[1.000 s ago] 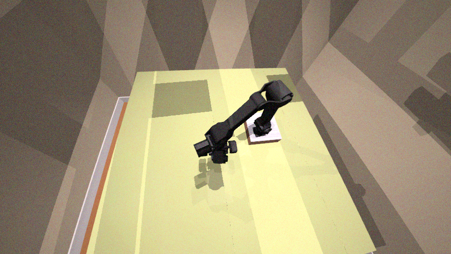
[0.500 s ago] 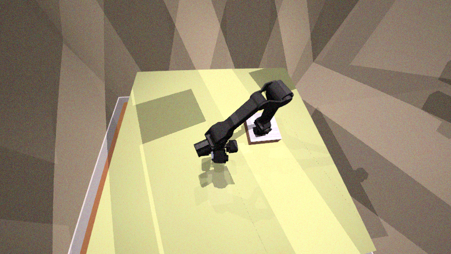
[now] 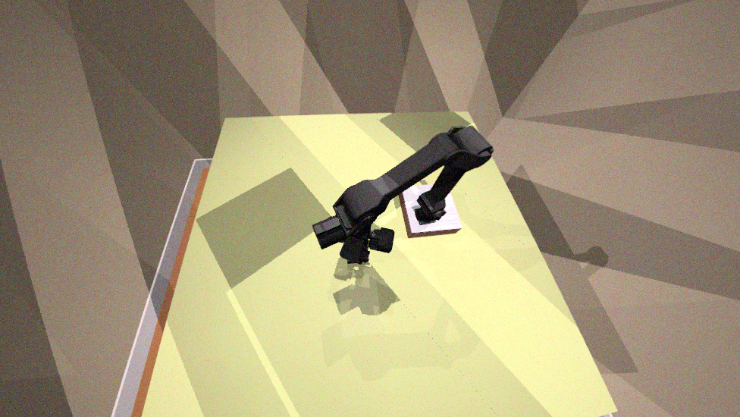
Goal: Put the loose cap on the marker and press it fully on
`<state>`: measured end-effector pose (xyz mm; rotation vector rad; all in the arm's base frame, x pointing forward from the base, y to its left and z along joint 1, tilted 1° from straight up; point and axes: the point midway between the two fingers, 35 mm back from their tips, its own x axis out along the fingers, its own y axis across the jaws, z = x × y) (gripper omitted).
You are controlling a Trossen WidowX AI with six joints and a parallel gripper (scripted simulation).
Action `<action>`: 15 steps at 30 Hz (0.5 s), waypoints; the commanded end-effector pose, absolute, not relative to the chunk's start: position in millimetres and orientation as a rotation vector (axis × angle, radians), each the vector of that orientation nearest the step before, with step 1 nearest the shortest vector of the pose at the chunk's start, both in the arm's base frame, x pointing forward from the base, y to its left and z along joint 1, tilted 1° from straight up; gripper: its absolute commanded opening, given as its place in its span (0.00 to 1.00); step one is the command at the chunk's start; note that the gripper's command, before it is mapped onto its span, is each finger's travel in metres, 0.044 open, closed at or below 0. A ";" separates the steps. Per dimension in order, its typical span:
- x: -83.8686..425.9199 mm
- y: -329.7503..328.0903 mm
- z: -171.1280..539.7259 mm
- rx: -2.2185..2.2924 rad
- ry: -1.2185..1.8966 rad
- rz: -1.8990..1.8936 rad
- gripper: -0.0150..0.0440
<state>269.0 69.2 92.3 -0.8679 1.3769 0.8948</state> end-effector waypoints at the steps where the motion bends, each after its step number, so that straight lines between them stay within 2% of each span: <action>1: 271.9 69.1 104.5 -0.557 1.479 0.583 0.60; 9: 271.5 67.7 119.5 0.046 1.565 -0.015 0.25; 15: 271.4 67.6 120.8 0.097 1.565 -0.066 0.25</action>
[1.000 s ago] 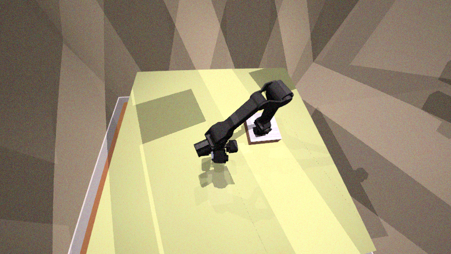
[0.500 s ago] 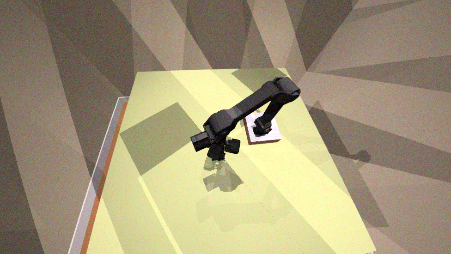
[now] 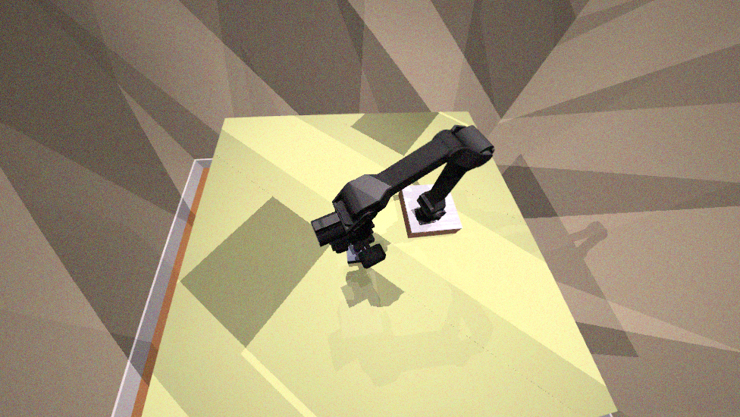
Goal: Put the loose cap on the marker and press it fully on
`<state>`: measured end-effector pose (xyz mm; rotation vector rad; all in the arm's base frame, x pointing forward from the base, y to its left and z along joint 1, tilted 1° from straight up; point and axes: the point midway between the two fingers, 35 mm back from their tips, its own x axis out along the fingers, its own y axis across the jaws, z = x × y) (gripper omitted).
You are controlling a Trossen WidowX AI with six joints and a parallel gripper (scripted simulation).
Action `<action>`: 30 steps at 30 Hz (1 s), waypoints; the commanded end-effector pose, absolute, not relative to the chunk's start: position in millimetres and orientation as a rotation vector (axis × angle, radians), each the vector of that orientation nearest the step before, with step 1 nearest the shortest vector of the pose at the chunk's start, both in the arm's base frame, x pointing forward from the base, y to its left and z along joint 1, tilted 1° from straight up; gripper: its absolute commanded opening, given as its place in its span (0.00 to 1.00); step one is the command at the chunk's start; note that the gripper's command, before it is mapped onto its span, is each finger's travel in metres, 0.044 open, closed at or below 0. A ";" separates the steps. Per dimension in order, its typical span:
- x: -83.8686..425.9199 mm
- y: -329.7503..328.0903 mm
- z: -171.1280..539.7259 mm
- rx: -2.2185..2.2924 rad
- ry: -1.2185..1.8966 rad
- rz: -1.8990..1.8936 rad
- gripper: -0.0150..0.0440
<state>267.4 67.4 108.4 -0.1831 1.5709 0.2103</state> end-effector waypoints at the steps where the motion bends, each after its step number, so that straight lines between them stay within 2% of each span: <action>1: 271.4 67.6 120.8 0.097 1.565 -0.066 0.25; 30: 271.3 68.5 94.3 0.097 1.565 -0.066 0.25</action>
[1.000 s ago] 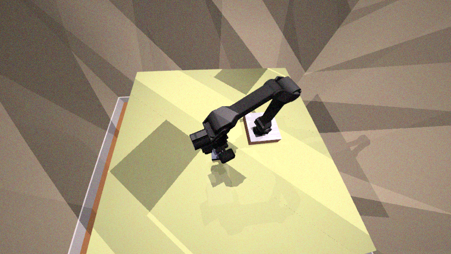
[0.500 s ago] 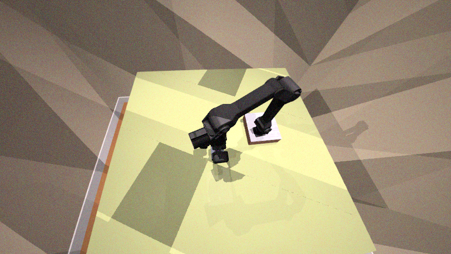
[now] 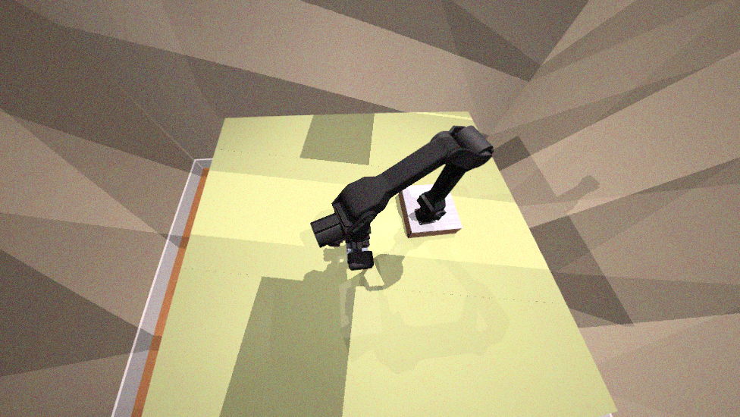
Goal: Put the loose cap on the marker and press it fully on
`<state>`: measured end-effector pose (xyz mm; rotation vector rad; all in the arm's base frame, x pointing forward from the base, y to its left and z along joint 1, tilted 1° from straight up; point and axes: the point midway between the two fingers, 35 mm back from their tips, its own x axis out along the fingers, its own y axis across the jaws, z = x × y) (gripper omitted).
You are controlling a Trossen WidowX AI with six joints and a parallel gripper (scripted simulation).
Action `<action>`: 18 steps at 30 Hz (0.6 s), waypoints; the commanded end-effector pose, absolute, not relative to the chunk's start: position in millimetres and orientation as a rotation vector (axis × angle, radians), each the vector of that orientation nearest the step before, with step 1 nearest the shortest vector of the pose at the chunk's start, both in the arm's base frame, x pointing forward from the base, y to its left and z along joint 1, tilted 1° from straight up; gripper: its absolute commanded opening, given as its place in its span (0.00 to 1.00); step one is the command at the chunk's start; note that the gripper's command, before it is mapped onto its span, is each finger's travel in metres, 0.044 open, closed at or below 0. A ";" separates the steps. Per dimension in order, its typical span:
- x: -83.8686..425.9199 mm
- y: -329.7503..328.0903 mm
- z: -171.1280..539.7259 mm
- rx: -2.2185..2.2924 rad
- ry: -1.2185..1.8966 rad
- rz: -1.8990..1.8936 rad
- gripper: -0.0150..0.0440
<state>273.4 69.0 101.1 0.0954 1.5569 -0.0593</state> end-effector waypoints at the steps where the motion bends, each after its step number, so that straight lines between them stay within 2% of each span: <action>1: 271.3 68.5 92.7 0.097 1.565 -0.066 0.25; 18: 275.2 69.5 85.0 0.096 1.548 -0.059 0.25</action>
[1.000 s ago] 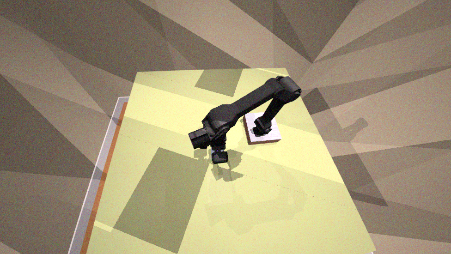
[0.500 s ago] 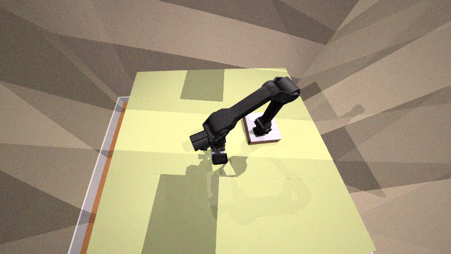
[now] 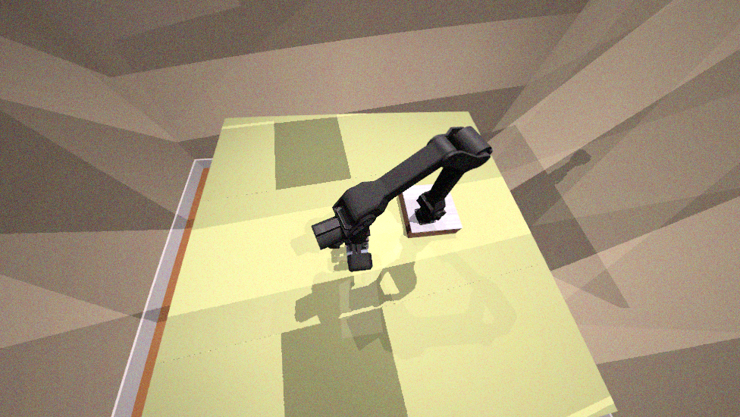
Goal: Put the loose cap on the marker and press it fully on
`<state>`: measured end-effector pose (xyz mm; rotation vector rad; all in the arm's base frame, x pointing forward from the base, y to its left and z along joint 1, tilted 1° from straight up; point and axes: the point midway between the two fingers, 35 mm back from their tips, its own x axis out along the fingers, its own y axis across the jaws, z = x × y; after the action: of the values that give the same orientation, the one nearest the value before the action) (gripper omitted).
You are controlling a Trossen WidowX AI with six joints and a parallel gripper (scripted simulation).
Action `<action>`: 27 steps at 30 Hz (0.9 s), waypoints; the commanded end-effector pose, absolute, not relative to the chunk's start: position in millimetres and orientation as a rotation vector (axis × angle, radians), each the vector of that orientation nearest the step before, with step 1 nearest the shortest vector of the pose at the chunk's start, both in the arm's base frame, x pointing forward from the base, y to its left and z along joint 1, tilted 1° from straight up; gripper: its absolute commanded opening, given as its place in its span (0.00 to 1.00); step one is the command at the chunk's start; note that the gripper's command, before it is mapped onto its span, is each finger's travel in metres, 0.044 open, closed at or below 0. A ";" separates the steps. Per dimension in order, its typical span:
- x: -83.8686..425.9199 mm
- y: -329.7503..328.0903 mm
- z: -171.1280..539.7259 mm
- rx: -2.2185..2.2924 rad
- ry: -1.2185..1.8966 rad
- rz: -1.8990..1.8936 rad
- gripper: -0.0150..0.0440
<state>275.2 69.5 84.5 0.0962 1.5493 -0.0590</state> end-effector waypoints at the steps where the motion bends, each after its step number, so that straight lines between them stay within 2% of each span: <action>1: 275.2 69.5 85.0 0.096 1.548 -0.059 0.25; 4: 276.5 69.6 93.2 0.096 1.548 -0.059 0.25; 10: 276.1 68.2 166.3 0.096 1.549 -0.059 0.25; 15: 274.7 67.7 174.7 0.096 1.549 -0.059 0.25; 27: 274.7 67.7 174.7 0.096 1.549 -0.059 0.79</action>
<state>274.1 67.7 173.0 0.0992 1.5527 -0.0633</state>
